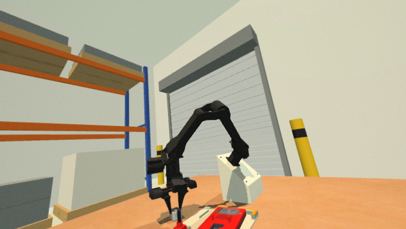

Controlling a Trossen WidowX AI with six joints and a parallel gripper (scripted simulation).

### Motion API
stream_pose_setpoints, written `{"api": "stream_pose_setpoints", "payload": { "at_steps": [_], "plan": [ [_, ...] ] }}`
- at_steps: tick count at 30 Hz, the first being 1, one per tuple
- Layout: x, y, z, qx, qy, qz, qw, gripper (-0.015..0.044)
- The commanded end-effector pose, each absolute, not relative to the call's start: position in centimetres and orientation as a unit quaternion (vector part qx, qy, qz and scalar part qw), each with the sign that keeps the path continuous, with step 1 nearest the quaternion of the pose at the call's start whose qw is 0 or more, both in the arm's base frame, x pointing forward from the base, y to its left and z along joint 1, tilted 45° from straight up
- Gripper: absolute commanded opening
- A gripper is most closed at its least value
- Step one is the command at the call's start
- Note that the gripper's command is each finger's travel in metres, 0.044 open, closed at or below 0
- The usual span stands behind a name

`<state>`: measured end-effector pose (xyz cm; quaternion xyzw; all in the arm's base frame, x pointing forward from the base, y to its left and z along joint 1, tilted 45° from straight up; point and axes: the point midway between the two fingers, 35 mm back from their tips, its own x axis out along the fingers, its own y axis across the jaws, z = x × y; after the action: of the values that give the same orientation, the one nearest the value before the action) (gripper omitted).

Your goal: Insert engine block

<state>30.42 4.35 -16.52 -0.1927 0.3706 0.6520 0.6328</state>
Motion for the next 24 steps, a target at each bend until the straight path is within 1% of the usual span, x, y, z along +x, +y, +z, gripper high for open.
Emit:
{"api": "stream_pose_setpoints", "payload": {
  "at_steps": [1, 3, 4, 24],
  "plan": [
    [30.3, 4.5, -16.6, -0.19, 0.372, 0.653, 0.632, 0.0065],
    [30.5, 4.3, -16.4, -0.191, 0.371, 0.649, 0.635, 0.0012],
    [30.6, 4.2, -16.2, -0.192, 0.371, 0.647, 0.638, 0.0],
    [31.7, 0.8, -12.3, -0.195, 0.374, 0.642, 0.64, 0.0]
  ]
}}
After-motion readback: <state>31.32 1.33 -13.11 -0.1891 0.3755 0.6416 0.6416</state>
